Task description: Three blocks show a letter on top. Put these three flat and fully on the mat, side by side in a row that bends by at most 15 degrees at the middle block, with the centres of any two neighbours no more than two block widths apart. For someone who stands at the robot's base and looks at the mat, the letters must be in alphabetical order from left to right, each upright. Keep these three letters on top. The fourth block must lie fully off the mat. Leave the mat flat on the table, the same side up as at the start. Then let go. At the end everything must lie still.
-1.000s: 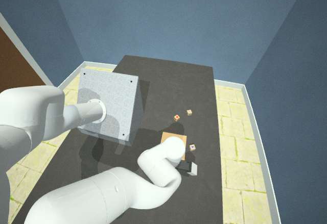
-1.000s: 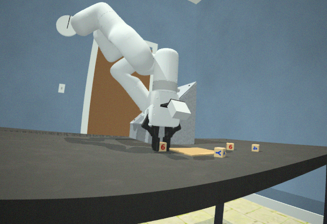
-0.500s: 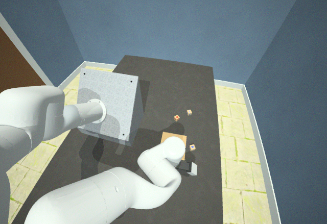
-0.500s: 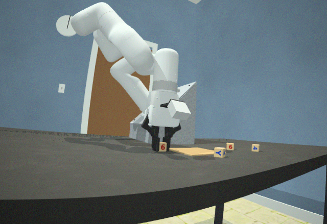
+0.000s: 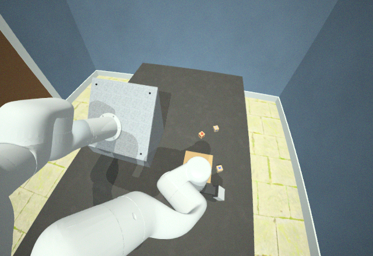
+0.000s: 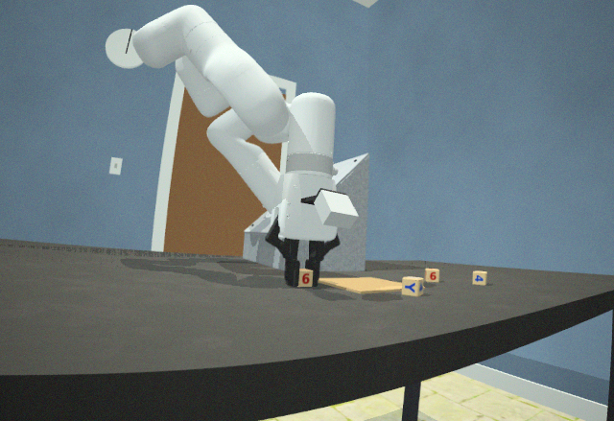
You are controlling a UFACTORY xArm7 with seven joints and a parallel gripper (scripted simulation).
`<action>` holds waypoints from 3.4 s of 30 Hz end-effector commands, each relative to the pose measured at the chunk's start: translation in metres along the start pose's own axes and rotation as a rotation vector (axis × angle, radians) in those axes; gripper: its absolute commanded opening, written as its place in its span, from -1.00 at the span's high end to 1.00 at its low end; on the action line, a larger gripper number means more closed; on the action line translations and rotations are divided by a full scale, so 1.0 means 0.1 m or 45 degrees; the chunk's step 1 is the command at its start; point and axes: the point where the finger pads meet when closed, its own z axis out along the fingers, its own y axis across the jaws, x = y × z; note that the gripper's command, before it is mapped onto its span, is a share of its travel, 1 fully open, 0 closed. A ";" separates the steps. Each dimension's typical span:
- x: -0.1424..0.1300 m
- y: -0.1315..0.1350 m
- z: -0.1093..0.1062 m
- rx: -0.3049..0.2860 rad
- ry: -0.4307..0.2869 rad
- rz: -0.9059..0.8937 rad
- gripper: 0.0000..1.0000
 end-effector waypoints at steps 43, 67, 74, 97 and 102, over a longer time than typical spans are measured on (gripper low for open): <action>0.02 -0.01 -0.01 0.001 0.005 -0.001 0.41; 0.02 -0.01 -0.04 0.001 0.005 -0.001 0.16; 0.01 -0.01 -0.29 0.001 0.005 -0.001 0.16; 0.01 -0.01 -0.91 0.001 0.005 -0.001 -1.00; 0.01 -0.01 -0.91 0.001 0.005 -0.001 -1.00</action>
